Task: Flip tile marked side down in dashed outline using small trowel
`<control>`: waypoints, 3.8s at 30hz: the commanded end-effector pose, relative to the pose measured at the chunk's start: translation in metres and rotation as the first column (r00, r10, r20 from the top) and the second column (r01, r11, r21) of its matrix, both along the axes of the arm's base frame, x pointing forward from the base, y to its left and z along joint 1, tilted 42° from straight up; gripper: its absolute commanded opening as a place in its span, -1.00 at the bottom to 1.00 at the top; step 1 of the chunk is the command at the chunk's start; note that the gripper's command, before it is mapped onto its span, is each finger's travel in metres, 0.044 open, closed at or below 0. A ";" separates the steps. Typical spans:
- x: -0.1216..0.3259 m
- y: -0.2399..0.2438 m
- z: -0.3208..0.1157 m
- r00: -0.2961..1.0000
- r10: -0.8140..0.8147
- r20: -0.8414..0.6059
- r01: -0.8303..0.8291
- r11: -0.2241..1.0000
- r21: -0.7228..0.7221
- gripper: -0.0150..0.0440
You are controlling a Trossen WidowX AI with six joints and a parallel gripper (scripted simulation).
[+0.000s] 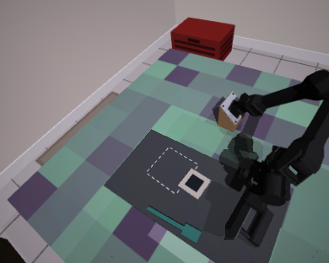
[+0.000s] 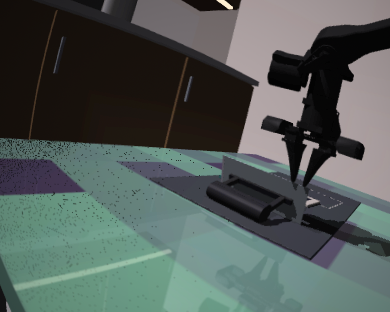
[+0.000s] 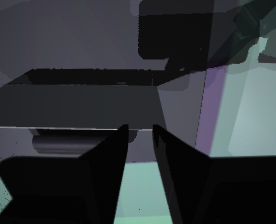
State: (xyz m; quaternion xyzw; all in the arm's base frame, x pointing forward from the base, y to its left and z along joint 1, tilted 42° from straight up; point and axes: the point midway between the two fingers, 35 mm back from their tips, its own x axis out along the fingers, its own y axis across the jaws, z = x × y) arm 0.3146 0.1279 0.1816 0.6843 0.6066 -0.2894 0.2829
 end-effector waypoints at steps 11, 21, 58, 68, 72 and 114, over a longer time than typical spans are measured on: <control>0.000 0.001 -0.002 1.000 0.000 -0.004 0.000 1.000 -0.005 -0.15; 0.000 0.001 -0.002 1.000 0.000 -0.004 0.000 1.000 -0.005 -0.15; -0.002 -0.042 -0.053 1.000 -0.003 -0.003 0.003 1.000 -0.013 -0.15; -0.007 -0.057 -0.031 1.000 -0.001 -0.006 0.000 1.000 -0.008 -0.15; -0.005 -0.052 -0.027 0.997 0.063 0.050 -0.062 0.998 -0.019 -0.15; -0.003 0.042 0.050 0.059 0.801 0.596 -0.678 0.471 -0.565 -0.15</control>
